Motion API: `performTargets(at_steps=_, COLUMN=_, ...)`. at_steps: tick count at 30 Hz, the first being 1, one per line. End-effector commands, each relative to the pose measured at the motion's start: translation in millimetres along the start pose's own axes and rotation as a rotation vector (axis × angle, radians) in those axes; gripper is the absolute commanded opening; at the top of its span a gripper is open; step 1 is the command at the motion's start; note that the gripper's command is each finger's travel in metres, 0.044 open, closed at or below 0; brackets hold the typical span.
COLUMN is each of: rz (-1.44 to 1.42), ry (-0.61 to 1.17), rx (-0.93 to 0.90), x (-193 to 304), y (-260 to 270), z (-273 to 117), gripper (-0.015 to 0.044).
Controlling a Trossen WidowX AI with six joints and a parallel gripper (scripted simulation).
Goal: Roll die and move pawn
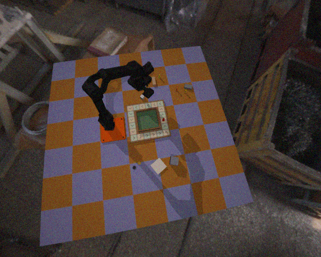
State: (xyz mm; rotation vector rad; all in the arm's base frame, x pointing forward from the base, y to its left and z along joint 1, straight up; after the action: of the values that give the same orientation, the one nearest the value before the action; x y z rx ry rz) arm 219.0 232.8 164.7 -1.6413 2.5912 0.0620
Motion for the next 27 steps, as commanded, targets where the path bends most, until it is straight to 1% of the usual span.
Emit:
performTargets(at_steps=1, rz=-0.028, ry=0.050, rx=0.004, x=3, y=3, z=5, gripper=0.0275)
performTargets(at_steps=8, rz=-0.028, ry=0.050, rx=0.004, x=1, y=3, z=6, gripper=0.0275)
performTargets(at_steps=11, rz=-0.028, ry=0.050, rx=0.004, x=2, y=3, z=19, gripper=0.0275)
performTargets(at_steps=17, rz=-0.028, ry=0.050, rx=0.004, x=2, y=3, z=21, gripper=0.0275)
performTargets(at_steps=27, rz=-0.028, ry=0.050, rx=0.004, x=2, y=3, z=37, gripper=0.0275)
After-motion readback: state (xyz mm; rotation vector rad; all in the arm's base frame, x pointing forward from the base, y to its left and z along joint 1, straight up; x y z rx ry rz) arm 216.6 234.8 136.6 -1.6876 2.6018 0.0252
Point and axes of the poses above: the point midway between the two fingers, 35 mm back from their tips, its own z axis out along the fingers, its own y axis across the jaws, x = y × z, the point moved 7 cm from there along -z, back along the fingers, and after that the axes turned 13 degrees about -z, right-handed, at the moved point
